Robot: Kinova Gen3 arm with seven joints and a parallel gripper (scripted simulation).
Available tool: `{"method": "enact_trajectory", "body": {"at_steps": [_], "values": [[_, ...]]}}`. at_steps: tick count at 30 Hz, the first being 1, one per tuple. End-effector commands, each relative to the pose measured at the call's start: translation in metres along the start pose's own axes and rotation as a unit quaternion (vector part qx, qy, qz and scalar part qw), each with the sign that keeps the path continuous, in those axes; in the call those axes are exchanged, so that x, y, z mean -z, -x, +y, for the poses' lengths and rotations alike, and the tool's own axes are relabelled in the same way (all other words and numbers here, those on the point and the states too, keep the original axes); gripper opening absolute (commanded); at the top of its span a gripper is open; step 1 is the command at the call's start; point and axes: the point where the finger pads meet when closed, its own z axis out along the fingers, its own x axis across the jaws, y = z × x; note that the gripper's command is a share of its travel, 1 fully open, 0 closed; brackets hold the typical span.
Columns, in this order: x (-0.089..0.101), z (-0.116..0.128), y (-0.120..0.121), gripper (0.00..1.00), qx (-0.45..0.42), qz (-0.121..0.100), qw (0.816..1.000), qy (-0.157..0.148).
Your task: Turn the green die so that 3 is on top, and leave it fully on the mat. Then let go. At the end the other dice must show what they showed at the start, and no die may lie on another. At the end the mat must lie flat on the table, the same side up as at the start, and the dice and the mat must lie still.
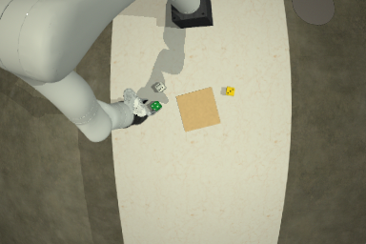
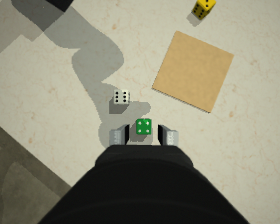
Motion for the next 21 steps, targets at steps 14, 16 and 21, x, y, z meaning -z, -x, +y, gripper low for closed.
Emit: {"method": "enact_trajectory", "body": {"at_steps": [14, 16, 21], "values": [[-0.0045, 0.0002, -0.0004, 0.87, 0.002, 0.000, 1.000, 0.001], [-0.0059, 0.0002, -0.0004, 0.87, 0.002, 0.000, 1.000, 0.001], [-0.0110, 0.0002, -0.0004, 0.87, 0.002, 0.000, 1.000, 0.001]]}}
